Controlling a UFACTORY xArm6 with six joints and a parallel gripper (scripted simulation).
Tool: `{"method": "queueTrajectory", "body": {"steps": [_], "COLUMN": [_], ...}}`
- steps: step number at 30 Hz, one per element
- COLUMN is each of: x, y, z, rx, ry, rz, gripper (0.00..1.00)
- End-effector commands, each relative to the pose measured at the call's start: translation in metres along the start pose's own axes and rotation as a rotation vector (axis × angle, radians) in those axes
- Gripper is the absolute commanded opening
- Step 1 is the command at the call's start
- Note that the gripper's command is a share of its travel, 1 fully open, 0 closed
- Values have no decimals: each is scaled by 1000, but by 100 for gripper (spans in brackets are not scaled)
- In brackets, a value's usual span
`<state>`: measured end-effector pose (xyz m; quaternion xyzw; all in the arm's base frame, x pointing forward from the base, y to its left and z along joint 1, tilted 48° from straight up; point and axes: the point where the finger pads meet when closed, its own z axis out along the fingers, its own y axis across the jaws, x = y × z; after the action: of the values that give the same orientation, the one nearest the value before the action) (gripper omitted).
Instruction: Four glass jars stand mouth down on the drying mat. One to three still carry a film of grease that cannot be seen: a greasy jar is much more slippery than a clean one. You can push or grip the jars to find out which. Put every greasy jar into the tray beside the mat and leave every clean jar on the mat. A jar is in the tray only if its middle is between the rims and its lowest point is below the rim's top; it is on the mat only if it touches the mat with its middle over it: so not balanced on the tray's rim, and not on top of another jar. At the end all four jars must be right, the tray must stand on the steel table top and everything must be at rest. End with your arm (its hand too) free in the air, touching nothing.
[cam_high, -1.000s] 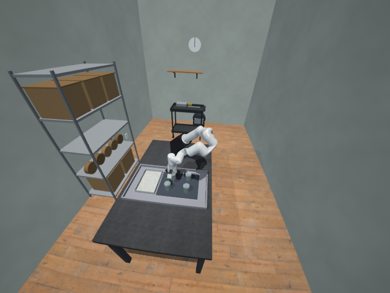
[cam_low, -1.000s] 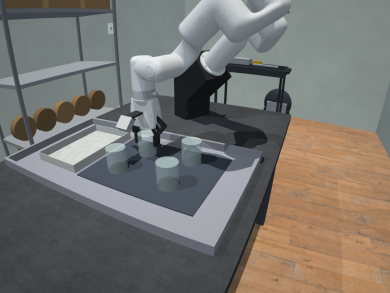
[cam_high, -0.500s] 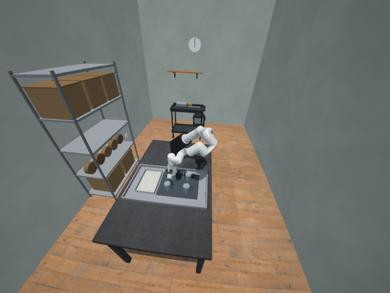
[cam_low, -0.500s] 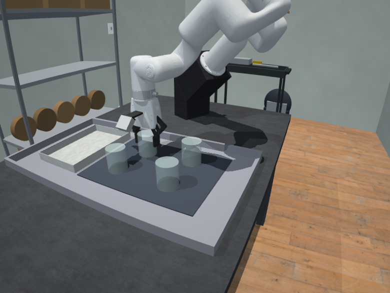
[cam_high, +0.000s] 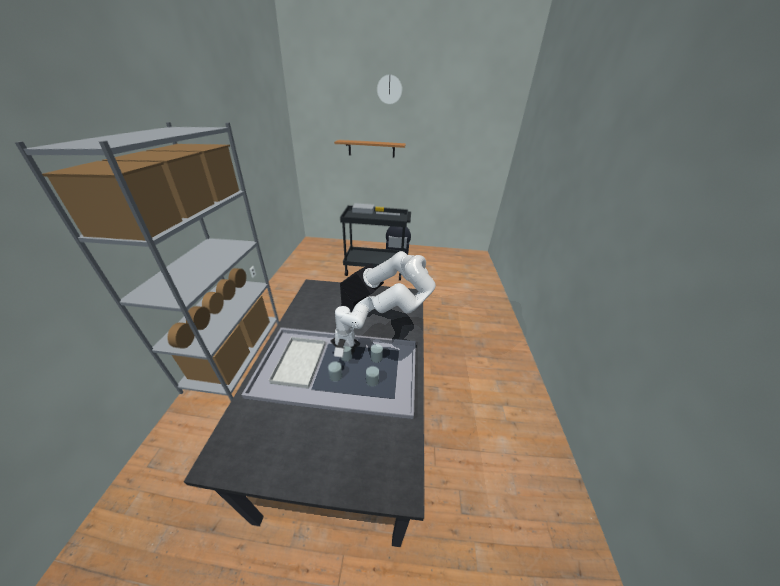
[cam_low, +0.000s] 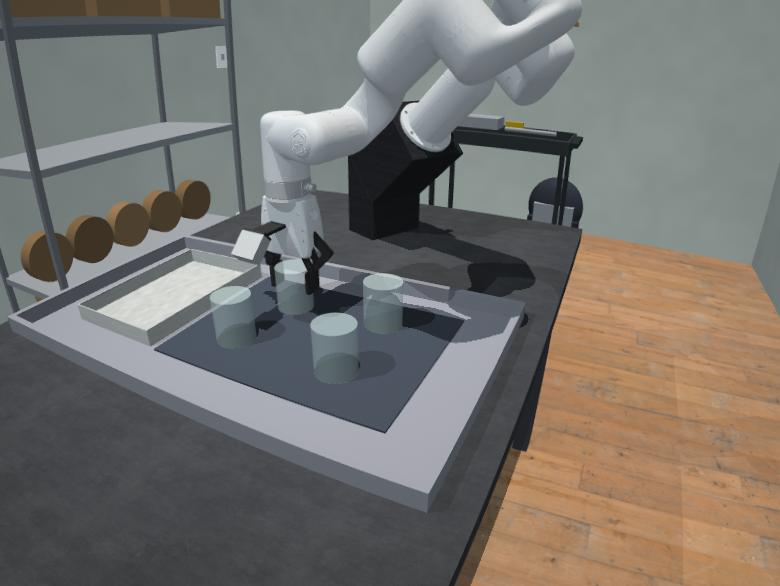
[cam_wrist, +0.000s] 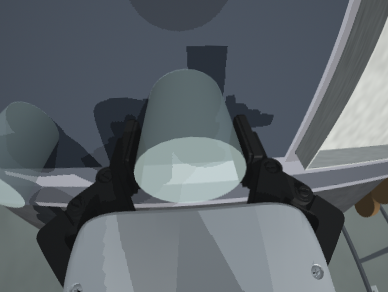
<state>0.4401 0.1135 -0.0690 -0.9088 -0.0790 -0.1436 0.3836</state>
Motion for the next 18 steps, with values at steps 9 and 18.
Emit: {"method": "queueTrajectory", "body": {"steps": [9,18], "x": [1,1], "y": [0,0], "z": [-1,-1], "rx": [-1,-1], "ry": [2,2], "rz": [0,0], "gripper": [73,73]}}
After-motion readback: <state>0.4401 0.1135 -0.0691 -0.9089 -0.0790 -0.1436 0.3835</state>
